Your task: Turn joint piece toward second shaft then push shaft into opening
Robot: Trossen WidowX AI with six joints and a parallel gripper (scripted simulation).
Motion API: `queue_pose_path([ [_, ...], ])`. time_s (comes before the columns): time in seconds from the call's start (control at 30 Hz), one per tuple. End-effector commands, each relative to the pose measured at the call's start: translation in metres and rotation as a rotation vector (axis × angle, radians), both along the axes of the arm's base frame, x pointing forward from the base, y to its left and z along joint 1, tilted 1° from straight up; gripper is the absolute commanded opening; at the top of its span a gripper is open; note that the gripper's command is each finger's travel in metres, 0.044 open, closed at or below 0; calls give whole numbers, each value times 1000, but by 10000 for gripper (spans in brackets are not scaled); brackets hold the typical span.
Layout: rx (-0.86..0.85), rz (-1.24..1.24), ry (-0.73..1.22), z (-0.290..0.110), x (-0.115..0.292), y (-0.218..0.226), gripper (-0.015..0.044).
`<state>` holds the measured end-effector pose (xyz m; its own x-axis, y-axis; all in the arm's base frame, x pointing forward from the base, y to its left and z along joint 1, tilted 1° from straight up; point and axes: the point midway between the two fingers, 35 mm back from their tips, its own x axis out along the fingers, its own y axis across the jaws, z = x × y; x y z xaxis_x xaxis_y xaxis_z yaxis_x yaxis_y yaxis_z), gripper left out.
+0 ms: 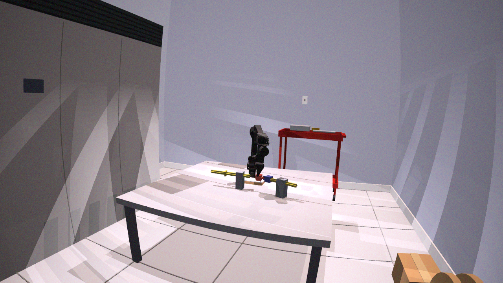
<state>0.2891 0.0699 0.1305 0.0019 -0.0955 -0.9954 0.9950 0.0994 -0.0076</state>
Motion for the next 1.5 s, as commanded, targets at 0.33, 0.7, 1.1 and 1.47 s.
queue_pose_path([
  [0.33,41,491,-24,59,-1,-2,440],
  [0.7,45,866,-49,101,-9,-6,440],
  [1.1,51,851,-50,102,-9,-8,440],
  [1.47,220,531,-40,81,-10,-35,440],
])
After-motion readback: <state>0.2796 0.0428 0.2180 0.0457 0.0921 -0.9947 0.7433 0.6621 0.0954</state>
